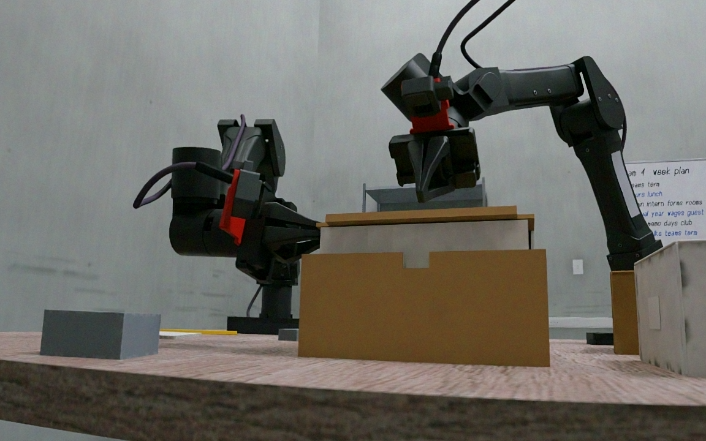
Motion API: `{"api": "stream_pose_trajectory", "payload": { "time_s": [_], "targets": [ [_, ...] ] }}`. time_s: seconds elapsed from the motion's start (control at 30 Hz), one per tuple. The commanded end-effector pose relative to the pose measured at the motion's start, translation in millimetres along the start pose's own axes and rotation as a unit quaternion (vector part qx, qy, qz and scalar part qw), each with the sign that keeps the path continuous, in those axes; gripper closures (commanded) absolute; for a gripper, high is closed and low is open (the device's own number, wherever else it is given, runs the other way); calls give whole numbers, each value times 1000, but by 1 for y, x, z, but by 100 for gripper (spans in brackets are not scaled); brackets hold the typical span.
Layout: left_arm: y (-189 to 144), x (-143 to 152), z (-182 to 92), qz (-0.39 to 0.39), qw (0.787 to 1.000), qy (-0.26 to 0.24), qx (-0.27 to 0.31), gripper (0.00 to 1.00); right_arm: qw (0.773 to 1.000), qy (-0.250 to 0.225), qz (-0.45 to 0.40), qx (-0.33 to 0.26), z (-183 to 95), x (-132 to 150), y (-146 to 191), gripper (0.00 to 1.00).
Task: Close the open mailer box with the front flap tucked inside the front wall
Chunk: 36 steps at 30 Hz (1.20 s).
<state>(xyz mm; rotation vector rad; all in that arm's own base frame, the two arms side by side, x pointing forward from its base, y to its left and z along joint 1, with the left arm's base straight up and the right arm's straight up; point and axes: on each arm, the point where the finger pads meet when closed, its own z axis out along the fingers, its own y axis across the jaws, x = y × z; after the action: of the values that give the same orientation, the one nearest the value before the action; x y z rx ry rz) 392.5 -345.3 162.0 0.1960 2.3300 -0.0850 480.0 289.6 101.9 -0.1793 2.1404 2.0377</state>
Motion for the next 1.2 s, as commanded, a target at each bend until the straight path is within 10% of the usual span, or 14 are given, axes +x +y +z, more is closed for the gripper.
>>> {"api": "stream_pose_trajectory", "payload": {
  "time_s": [0.0, 1.17],
  "targets": [
    [13, -8, 2, -4, 1000, -16, -17, 99, 1000, 20, -3, 2, 10, 13, -15, 99],
    [12, 26, 47, 4, 1000, -2, -27, 99, 1000, 20, -3, 2, 10, 13, -15, 99]
  ]
}}
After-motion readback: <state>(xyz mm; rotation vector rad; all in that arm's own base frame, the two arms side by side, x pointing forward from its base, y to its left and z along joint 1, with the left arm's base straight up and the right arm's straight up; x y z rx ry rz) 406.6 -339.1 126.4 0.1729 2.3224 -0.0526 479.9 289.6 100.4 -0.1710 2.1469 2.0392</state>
